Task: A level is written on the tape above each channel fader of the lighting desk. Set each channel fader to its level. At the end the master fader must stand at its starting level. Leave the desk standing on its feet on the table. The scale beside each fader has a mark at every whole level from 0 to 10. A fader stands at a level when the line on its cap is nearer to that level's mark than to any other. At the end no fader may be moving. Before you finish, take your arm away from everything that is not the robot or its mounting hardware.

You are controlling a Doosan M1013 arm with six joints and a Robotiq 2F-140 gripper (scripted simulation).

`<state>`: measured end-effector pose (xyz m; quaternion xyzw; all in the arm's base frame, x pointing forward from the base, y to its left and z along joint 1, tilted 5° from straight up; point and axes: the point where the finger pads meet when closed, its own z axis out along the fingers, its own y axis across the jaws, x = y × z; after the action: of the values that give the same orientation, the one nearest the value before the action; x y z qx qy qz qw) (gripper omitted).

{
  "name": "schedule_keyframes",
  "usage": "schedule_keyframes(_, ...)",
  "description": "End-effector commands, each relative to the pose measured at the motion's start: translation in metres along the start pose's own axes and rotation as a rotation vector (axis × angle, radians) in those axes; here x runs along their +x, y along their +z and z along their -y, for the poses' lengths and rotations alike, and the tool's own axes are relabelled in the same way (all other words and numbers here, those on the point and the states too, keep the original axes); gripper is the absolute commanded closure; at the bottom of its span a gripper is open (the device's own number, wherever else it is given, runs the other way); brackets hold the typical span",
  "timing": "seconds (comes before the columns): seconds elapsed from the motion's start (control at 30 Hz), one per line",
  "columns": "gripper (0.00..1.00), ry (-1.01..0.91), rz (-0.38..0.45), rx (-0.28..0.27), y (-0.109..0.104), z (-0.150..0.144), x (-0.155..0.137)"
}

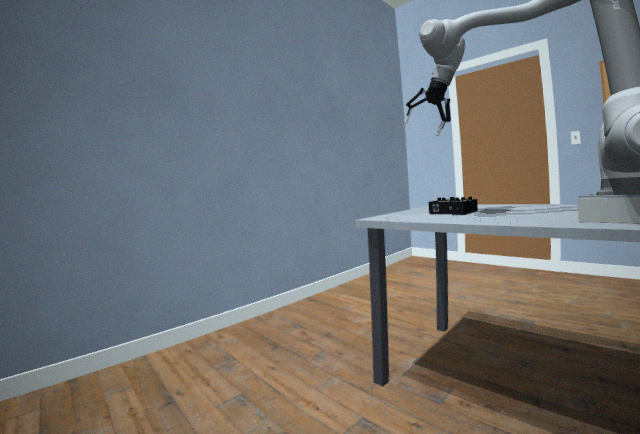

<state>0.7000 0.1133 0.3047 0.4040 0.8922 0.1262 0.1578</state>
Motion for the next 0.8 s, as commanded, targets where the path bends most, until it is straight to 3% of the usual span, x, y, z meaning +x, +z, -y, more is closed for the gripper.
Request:
schedule_keyframes(0.0,0.00,0.000,0.000,0.000,0.000,0.000,0.000)
schedule_keyframes(0.57,0.00,0.002,0.000,0.001,0.000,0.001,0.000)
schedule_keyframes(0.63,0.00,0.051,-0.007,0.030,0.011,0.012,0.000)
schedule_keyframes(0.7,0.00,0.179,-0.017,0.109,0.036,0.044,-0.001)
schedule_keyframes(0.73,0.00,0.179,-0.017,0.109,0.036,0.044,-0.001)
schedule_keyframes(0.77,0.00,0.267,-0.019,0.163,0.052,0.067,-0.001)
